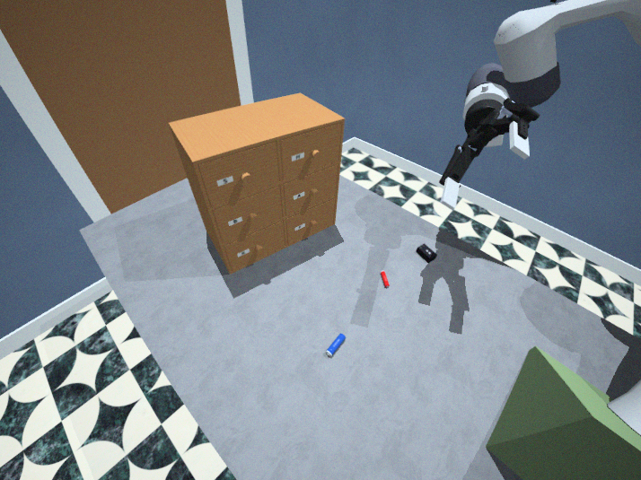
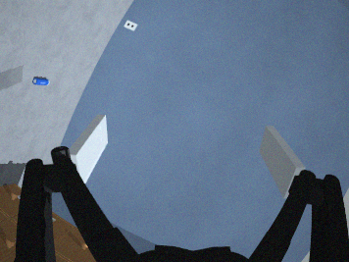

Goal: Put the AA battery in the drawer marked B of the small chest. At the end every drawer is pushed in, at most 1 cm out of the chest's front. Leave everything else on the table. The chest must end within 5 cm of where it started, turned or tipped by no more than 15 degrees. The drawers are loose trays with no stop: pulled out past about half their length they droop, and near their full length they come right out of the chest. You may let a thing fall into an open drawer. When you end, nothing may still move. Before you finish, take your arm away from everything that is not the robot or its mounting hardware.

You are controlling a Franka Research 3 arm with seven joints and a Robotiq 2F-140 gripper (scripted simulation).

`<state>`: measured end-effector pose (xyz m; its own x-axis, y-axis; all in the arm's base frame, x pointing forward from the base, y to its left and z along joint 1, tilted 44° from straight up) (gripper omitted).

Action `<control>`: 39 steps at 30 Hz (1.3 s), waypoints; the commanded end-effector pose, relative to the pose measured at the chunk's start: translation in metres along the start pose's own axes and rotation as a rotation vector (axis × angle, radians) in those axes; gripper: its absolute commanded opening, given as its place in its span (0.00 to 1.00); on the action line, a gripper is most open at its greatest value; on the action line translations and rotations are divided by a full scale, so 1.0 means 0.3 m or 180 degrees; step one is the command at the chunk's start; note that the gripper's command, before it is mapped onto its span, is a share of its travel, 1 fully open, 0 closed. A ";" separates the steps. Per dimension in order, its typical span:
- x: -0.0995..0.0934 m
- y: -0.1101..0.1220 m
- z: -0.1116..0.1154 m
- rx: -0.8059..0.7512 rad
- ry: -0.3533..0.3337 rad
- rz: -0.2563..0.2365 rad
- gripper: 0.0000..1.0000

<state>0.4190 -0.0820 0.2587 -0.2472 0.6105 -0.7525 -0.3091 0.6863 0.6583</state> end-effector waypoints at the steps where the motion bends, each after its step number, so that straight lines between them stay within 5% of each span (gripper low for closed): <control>1: 0.000 0.000 0.000 0.0000 0.0000 0.0000 1.00; 19: 0.008 0.003 0.004 -0.0019 0.0061 -0.0019 1.00; 21: 0.052 0.017 0.024 -0.0126 0.0405 -0.0137 1.00; 23: 0.127 0.041 0.063 -0.0340 0.0994 -0.0397 1.00; 26: 0.173 0.064 0.105 -0.0537 0.1480 -0.0648 1.00; 27: 0.173 0.064 0.105 -0.0538 0.1486 -0.0650 1.00; 28: 0.209 0.080 0.142 -0.0712 0.1788 -0.0857 1.00; 31: 0.253 0.111 0.198 -0.0941 0.2238 -0.1188 1.00; 34: 0.254 0.112 0.200 -0.0944 0.2262 -0.1205 1.00; 35: 0.292 0.144 0.258 -0.1166 0.2591 -0.1515 1.00; 36: 0.292 0.144 0.258 -0.1166 0.2591 -0.1515 1.00; 37: 0.326 0.180 0.319 -0.1384 0.2844 -0.1808 1.00; 38: 0.329 0.181 0.319 -0.1388 0.2863 -0.1828 1.00; 39: 0.358 0.219 0.380 -0.1586 0.3030 -0.2071 1.00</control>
<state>0.4640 0.0476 0.2260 -0.4907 -0.2514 -0.8343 -0.8213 0.4532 0.3465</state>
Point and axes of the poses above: the point where the finger pads meet when closed, its own x axis out along the fingers, its own y axis across the jaws, z = x × y, the point moved 9 cm from there along -x, back along the fingers, and after that the axes turned 2 degrees about -x, right-handed, at the moved point
